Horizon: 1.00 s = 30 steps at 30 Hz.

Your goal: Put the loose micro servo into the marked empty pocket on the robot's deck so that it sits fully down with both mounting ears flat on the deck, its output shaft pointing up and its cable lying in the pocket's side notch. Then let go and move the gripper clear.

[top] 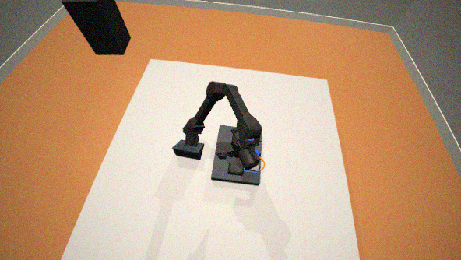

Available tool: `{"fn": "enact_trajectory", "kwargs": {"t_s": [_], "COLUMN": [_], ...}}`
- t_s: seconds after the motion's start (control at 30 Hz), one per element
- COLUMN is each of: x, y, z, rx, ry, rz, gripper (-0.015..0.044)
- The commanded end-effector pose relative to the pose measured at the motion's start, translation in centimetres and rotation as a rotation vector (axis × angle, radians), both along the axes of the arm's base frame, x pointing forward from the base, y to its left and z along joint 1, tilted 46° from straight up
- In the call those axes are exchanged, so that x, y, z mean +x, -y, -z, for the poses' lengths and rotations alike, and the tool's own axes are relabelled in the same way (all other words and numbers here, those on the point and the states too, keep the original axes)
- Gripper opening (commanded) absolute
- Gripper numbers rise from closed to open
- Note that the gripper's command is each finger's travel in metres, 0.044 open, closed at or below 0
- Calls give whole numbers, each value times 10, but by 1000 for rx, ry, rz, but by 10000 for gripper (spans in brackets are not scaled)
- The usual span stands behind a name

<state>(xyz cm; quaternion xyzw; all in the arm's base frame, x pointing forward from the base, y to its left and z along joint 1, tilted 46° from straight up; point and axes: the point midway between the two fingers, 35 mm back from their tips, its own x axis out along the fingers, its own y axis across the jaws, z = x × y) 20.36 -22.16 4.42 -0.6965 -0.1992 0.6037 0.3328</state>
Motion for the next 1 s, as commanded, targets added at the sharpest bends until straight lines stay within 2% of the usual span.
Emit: {"fn": "enact_trajectory", "kwargs": {"t_s": [0.0,0.17,0.4,0.97], "x": [-18,-18,-26,-26], "y": [-5,-1,28,28], "z": [-6,-8,-35,-35], "rx": [13,2,-96,-96], "ry": [-1,2,20,20], "rz": [-18,-11,55,55], "gripper": [440,440,440,440]}}
